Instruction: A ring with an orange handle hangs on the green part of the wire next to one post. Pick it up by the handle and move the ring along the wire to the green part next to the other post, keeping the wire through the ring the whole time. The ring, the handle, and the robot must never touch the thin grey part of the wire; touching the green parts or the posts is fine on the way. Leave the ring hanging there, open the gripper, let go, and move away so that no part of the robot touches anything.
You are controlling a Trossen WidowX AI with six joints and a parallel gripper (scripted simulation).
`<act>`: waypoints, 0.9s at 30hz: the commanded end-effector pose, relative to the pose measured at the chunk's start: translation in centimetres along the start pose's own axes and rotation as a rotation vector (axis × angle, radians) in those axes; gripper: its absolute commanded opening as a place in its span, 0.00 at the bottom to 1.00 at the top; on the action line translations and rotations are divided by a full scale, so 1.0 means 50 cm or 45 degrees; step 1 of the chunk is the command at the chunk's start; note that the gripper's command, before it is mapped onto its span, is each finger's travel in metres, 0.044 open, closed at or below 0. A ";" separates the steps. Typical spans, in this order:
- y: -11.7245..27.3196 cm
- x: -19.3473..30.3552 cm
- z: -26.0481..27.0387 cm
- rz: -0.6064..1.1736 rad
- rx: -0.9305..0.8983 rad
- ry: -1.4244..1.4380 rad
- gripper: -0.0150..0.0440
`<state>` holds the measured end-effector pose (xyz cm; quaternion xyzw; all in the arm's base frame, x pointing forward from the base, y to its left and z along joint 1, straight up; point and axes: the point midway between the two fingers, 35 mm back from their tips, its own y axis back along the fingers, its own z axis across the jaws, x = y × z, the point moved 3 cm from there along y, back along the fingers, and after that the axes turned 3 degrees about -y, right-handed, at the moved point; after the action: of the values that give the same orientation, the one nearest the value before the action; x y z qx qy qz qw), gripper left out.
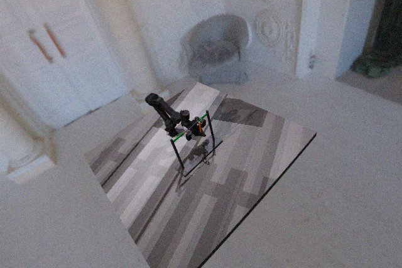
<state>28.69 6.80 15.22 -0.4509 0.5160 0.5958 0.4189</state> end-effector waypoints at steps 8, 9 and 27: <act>-0.005 0.004 0.013 -0.008 -0.001 -0.008 0.00; -0.006 0.006 0.013 -0.008 -0.001 -0.008 0.00; -0.012 0.033 0.012 -0.008 -0.001 -0.008 0.00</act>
<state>28.84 7.59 13.73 -0.4543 0.5114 0.5960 0.4205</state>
